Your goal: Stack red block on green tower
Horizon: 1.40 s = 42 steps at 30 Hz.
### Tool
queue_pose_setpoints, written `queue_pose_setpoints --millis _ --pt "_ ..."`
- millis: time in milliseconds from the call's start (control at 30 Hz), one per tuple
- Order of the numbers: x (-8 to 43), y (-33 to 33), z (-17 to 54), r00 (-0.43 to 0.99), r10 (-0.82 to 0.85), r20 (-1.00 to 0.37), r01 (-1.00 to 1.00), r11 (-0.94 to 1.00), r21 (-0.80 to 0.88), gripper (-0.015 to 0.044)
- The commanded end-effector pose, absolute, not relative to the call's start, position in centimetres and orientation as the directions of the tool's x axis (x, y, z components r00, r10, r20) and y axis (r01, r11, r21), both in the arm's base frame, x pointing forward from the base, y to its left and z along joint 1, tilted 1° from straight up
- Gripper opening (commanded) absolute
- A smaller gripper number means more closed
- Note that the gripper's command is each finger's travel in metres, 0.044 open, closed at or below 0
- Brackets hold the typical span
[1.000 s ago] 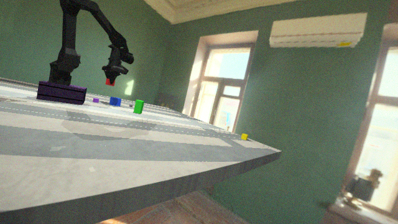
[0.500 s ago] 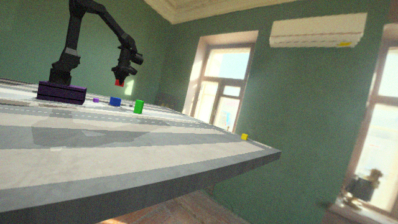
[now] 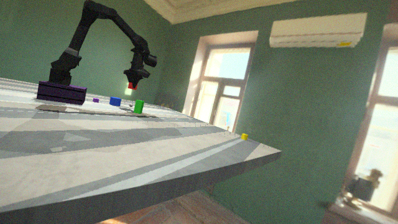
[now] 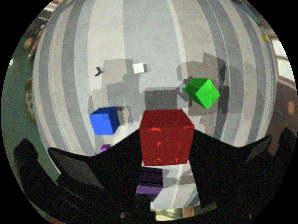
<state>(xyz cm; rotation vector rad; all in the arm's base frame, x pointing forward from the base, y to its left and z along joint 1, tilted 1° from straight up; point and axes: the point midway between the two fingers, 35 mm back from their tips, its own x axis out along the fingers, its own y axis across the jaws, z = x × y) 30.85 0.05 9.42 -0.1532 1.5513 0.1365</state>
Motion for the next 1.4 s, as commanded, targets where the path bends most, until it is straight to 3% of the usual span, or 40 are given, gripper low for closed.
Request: queue_pose_setpoints --millis 0,300,1367 --pt "32.4 -2.5 9.3 0.017 -0.015 -1.000 -0.193 0.981 -0.018 0.0000" --pt "34.4 -7.3 9.0 0.014 -0.006 -1.000 -0.223 0.975 -0.009 0.0000" --pt "34.5 -7.1 4.3 0.014 -0.005 -1.000 -0.224 0.975 -0.008 0.0000"
